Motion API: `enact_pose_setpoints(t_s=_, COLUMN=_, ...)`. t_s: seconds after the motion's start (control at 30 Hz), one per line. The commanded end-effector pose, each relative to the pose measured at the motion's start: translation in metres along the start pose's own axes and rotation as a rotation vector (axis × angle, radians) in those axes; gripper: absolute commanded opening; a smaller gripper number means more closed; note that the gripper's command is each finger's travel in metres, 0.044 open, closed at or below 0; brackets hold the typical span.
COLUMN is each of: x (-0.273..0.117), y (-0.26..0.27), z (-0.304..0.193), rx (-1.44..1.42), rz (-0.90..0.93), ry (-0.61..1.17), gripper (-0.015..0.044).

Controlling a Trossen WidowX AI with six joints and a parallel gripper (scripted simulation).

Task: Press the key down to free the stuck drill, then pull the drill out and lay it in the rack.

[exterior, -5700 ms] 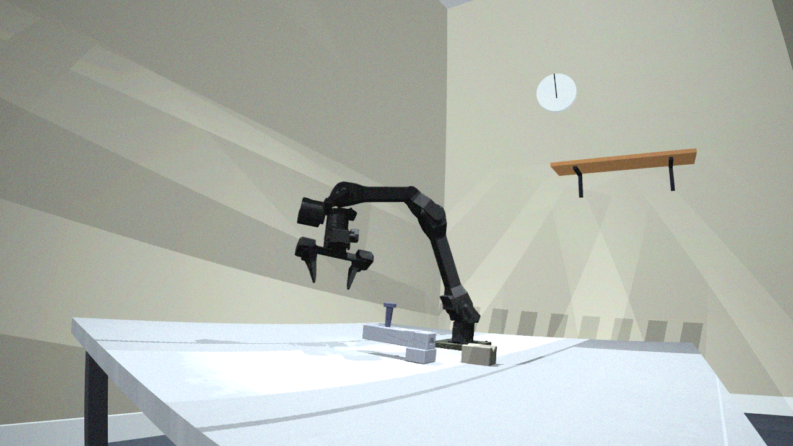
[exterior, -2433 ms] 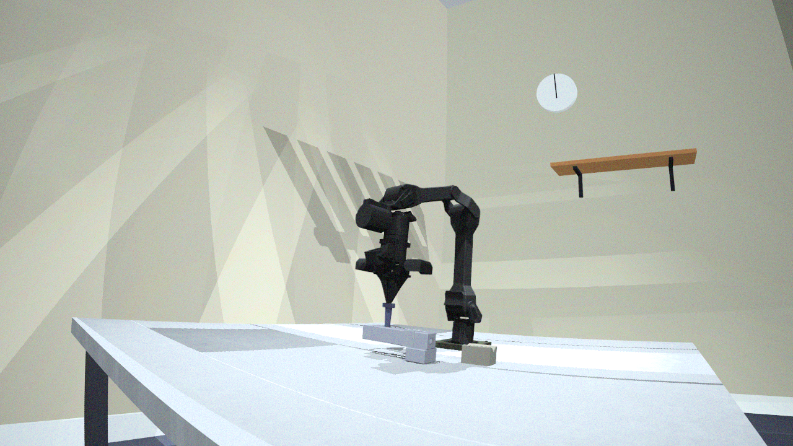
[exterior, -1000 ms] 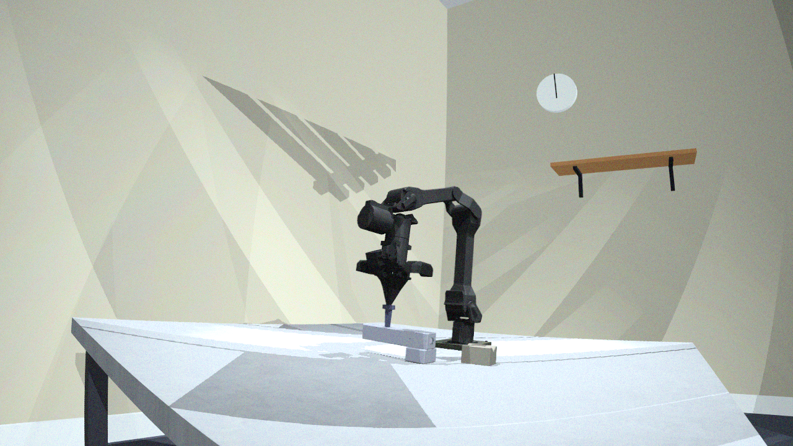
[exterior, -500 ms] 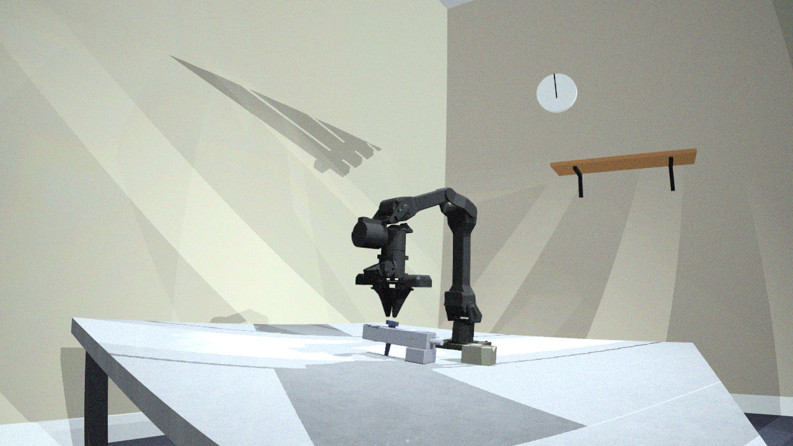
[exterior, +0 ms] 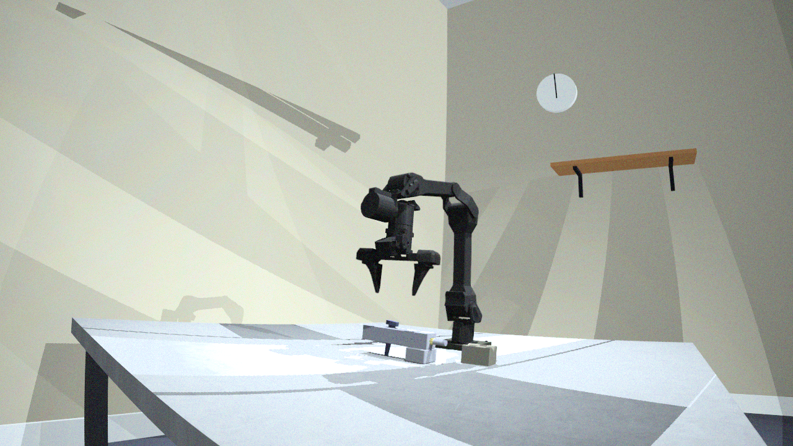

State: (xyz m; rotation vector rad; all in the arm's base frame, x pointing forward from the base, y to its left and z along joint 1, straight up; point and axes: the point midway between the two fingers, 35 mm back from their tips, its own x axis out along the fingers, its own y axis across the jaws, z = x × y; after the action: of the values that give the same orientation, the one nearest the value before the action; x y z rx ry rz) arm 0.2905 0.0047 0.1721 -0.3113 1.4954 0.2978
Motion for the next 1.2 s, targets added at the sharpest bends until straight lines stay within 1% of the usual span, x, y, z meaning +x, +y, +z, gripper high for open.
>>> enact_pose_setpoints(t_s=0.0, x=0.027, y=0.040, z=0.015, rx=-0.381, rz=0.015, ry=0.018, gripper=0.0440)
enact_pose_setpoints(t_s=0.17, x=0.065, y=0.108, z=0.025, rx=-1.032, rz=0.026, ry=0.014, gripper=0.0440)
enact_pose_setpoints(t_s=0.23, x=0.075, y=0.127, z=0.024, rx=-1.203, rz=0.029, ry=0.012, gripper=0.0440)
enact_pose_setpoints(t_s=0.3, x=0.080, y=0.136, z=0.023, rx=-1.288, rz=0.034, ry=0.008, gripper=0.0440)
enact_pose_setpoints(t_s=0.8, x=0.081, y=0.137, z=0.023, rx=-1.298, rz=0.035, ry=0.008, gripper=0.0440)
enact_pose_setpoints(t_s=1.17, x=0.097, y=0.133, z=0.023, rx=-1.298, rz=0.034, ry=0.008, gripper=0.0440)
